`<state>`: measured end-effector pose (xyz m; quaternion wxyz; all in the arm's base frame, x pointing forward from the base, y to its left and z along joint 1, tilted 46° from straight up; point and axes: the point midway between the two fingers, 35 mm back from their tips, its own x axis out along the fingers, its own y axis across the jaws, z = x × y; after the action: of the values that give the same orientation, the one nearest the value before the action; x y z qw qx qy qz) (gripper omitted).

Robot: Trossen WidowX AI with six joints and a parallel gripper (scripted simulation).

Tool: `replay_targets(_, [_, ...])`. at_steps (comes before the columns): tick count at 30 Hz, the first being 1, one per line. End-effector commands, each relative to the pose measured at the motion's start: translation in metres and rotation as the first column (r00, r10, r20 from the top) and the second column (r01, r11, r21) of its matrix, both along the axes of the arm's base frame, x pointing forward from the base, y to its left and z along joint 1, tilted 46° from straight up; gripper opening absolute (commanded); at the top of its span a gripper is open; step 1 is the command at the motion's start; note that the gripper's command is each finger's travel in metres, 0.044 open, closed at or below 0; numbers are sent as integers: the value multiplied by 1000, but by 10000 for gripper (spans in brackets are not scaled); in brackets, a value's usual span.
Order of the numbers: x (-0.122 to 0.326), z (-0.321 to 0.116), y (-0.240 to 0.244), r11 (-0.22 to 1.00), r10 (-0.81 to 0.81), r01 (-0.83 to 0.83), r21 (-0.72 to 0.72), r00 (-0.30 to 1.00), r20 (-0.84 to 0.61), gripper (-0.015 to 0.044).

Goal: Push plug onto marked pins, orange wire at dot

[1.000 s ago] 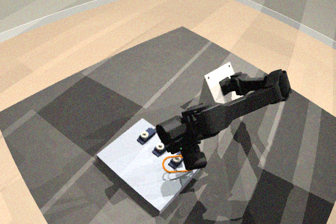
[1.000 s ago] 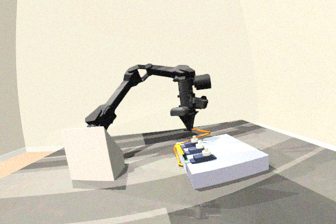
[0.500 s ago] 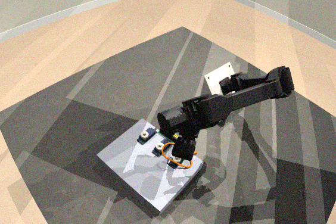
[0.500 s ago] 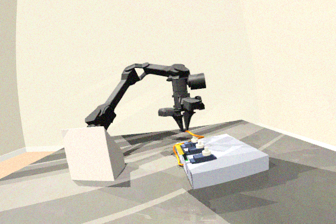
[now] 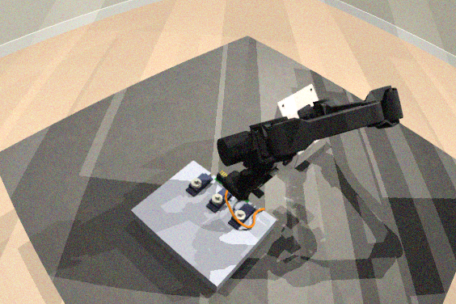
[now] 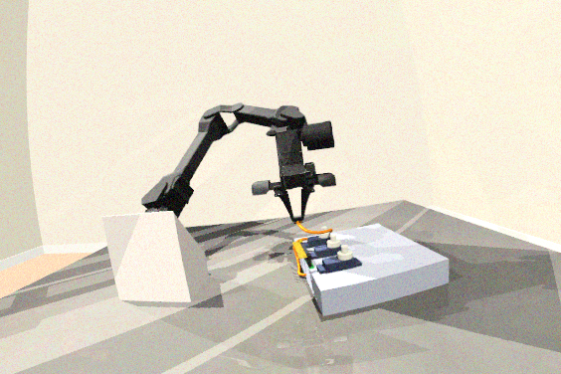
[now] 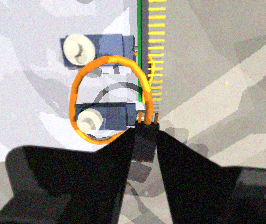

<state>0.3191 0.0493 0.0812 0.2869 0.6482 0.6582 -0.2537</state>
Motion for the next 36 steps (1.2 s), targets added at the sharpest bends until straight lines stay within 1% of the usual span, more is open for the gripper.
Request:
replay_targets(1, [-8, -3, -5, 994, -110, 110, -9, 988, -104, 0])
replay_targets(9, [-23, -10, -10, 954, -296, 296, -46, 910, -291, 0])
replay_targets(17, [-38, -17, -15, 880, -459, 460, -118, 762, -457, 0])
replay_targets(27, [-57, -25, -19, 749, -611, 615, -247, 497, -616, 0])
replay_targets(36, [-75, -32, -22, 606, -686, 694, -389, 208, -698, 0])
